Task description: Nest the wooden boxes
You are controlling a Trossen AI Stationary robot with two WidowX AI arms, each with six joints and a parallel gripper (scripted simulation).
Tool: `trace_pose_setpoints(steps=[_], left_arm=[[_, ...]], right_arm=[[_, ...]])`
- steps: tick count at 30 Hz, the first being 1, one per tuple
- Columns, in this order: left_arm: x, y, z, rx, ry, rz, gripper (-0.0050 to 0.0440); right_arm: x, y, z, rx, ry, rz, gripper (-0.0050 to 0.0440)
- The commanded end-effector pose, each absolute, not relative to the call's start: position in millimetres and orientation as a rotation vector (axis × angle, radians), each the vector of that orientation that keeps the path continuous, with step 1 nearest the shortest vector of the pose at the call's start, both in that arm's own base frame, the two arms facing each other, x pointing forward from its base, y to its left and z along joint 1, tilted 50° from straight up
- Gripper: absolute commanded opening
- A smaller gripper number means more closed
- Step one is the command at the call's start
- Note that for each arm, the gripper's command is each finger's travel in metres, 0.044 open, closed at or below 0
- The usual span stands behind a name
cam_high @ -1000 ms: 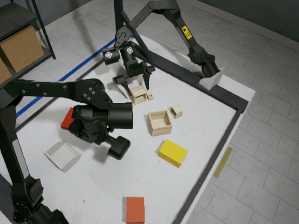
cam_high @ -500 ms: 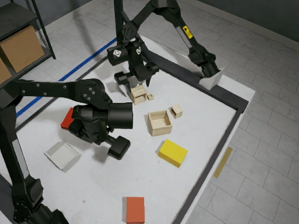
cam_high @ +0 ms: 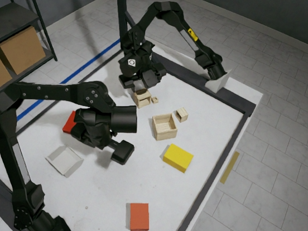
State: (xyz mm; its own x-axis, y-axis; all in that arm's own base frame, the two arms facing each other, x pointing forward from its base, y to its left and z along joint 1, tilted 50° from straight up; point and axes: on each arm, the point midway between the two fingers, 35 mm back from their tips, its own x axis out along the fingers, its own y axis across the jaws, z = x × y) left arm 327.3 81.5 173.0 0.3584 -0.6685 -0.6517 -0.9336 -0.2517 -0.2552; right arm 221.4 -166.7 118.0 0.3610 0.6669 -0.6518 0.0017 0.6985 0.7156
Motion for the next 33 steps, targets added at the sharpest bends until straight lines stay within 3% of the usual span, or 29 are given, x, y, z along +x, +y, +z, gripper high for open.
trace_pose_setpoints(steps=[1, 22, 33], left_arm=[[327.5, 82.3, 178.9, -2.004, 1.375, 0.541, 0.0400], [329.0, 83.8, 178.4, -2.008, 1.378, 0.531, 0.0400], [327.9, 81.8, 177.5, -2.123, 1.465, 0.176, 0.0400]], right_arm=[[221.8, -167.1, 119.6, 0.690, 1.130, 0.477, 0.0400], [221.8, -167.1, 119.6, 0.690, 1.130, 0.477, 0.0400], [221.8, -167.1, 119.6, 0.690, 1.130, 0.477, 0.0400]])
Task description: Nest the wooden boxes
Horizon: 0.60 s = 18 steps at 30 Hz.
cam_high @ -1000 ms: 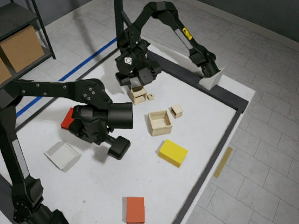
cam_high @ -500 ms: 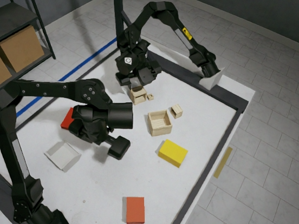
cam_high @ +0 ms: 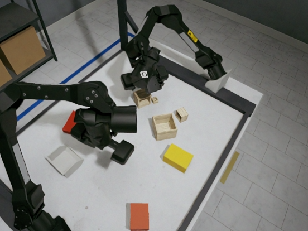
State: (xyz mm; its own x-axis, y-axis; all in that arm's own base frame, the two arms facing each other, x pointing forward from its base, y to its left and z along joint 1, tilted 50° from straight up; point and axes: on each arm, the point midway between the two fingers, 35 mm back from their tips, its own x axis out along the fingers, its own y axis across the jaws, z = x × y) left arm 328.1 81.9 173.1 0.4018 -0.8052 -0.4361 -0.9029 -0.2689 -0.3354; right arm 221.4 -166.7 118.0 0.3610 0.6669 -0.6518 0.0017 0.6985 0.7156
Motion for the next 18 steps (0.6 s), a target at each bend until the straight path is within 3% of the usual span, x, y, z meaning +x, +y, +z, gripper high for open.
trace_pose_setpoints(steps=[1, 18], left_arm=[[328, 81, 177, -2.120, 1.468, 0.175, 0.0400], [355, 27, 127, -2.187, 1.579, 0.200, 0.0400]], right_arm=[[222, -167, 120, 0.690, 1.130, 0.477, 0.0400], [222, -167, 120, 0.690, 1.130, 0.477, 0.0400]])
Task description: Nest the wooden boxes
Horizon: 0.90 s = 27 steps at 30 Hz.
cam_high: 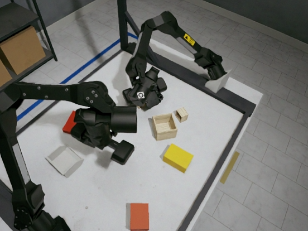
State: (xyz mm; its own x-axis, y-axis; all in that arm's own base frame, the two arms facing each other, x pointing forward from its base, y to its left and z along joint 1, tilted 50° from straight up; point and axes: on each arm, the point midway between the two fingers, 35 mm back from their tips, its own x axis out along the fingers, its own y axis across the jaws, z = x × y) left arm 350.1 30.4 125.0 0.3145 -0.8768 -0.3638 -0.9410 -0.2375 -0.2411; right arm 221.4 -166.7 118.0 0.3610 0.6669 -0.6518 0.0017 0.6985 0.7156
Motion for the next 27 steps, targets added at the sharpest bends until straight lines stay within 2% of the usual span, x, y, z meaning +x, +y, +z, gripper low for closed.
trace_pose_setpoints(steps=[1, 11, 12, 27], left_arm=[[355.7, 26.7, 126.3, -2.187, 1.581, 0.200, 0.0400], [359.1, 20.0, 123.0, -2.181, 1.574, 0.193, 0.0400], [359.1, 20.0, 122.9, -2.181, 1.574, 0.194, 0.0376], [360.4, 22.1, 120.9, -2.181, 1.573, 0.197, 0.0289]], right_arm=[[221.8, -167.1, 119.6, 0.690, 1.130, 0.477, 0.0400], [221.8, -167.1, 119.6, 0.690, 1.130, 0.477, 0.0400], [221.8, -167.1, 119.6, 0.690, 1.130, 0.477, 0.0400], [221.8, -167.1, 119.6, 0.690, 1.130, 0.477, 0.0400]])
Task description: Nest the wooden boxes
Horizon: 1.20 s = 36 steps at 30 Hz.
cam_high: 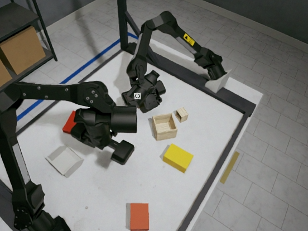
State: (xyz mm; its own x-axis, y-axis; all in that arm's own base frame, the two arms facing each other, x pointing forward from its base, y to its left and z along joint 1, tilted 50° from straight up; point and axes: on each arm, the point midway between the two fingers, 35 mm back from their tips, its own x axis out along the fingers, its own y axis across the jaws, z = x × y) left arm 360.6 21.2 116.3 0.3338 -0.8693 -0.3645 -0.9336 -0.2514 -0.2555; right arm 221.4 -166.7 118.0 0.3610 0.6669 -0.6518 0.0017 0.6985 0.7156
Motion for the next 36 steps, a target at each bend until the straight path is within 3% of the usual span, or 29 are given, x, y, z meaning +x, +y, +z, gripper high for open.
trace_pose_setpoints(steps=[1, 11, 21, 36], left_arm=[[360, 22, 121, -2.181, 1.573, 0.197, 0.0283], [360, 22, 121, -2.181, 1.573, 0.197, 0.0256], [355, 23, 131, -2.119, 1.505, 0.332, 0.0016], [354, 18, 142, -1.991, 1.352, 0.582, -0.0005]], right_arm=[[222, -167, 120, 0.690, 1.130, 0.477, 0.0400], [222, -167, 120, 0.690, 1.130, 0.477, 0.0400], [222, -167, 120, 0.690, 1.130, 0.477, 0.0400], [222, -167, 120, 0.690, 1.130, 0.477, 0.0400]])
